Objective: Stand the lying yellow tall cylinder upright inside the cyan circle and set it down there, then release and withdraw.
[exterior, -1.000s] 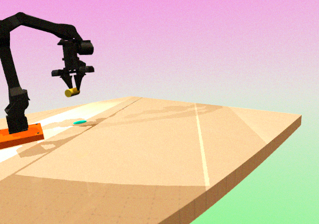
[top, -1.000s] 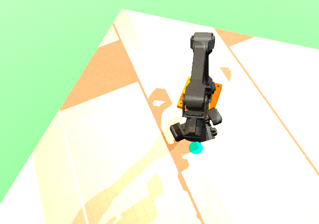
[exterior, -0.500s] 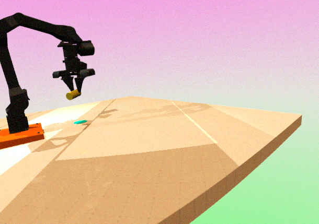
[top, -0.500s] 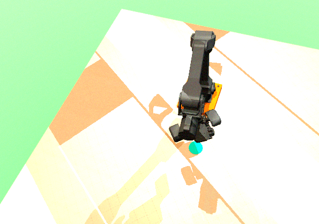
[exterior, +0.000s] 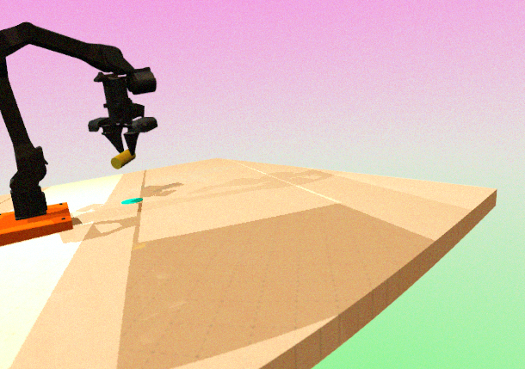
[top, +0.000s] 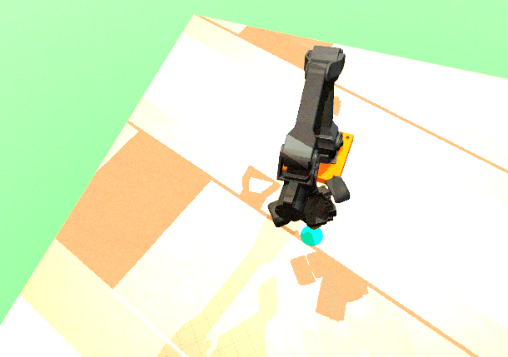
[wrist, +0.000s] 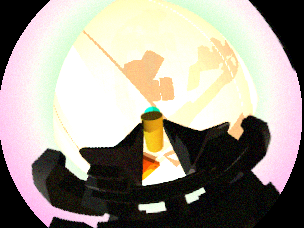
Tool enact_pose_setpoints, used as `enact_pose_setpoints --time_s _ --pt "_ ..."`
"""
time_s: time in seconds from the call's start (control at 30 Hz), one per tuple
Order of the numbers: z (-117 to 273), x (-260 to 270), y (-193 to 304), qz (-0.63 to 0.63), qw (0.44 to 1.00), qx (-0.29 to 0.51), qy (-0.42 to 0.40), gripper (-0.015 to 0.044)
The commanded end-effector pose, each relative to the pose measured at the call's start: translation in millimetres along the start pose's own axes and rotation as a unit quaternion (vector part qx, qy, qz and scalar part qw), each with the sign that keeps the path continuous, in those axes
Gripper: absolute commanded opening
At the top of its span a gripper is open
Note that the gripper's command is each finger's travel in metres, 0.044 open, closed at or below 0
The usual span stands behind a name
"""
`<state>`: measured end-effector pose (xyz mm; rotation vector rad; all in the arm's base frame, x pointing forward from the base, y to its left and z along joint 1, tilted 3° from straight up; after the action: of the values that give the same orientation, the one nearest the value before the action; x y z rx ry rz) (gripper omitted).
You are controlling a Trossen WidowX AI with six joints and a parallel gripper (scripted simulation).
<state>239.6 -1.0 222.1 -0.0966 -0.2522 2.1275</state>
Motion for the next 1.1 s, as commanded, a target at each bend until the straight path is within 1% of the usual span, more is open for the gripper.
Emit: enact_pose_setpoints --time_s 0.0,1.07 --pt "-2 -1 2 -0.002 1.000 -0.018 -0.006 0.0105" --pt "-15 -13 19 -0.029 0.990 -0.135 -0.034 0.0105"
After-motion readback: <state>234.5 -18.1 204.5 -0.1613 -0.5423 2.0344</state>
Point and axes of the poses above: the point midway between the two fingers, 35 mm back from their tips, its own z axis back along the fingers, its own x axis across the jaws, y = z × x, the point moved 8 cm from there along z, back along the fingers
